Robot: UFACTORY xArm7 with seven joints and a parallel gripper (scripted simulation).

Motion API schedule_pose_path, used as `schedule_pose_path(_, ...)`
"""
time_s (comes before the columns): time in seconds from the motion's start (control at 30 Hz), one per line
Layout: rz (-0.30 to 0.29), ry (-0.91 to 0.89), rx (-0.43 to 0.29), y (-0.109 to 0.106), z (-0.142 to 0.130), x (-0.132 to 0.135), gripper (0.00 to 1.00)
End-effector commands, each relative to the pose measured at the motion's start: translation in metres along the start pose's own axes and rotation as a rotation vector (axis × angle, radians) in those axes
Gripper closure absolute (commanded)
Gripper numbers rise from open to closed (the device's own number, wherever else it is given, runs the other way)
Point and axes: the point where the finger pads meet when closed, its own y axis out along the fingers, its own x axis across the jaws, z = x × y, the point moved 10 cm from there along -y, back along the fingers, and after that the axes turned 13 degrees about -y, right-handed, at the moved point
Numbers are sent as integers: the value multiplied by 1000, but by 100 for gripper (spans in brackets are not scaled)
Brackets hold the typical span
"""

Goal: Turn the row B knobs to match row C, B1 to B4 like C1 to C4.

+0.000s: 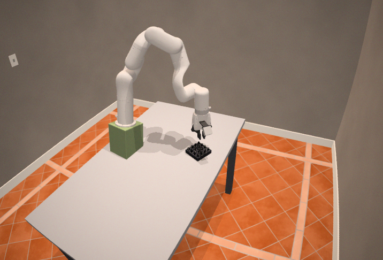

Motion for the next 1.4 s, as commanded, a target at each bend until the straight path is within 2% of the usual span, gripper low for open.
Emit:
schedule_pose_path(0.0, 19, -139, 0, -3, 2, 1, 81)
schedule_pose_path(0.37, 20, -442, 8, -8, 2, 0, 81)
schedule_pose_path(1.37, 20, -451, 8, -8, 2, 0, 81)
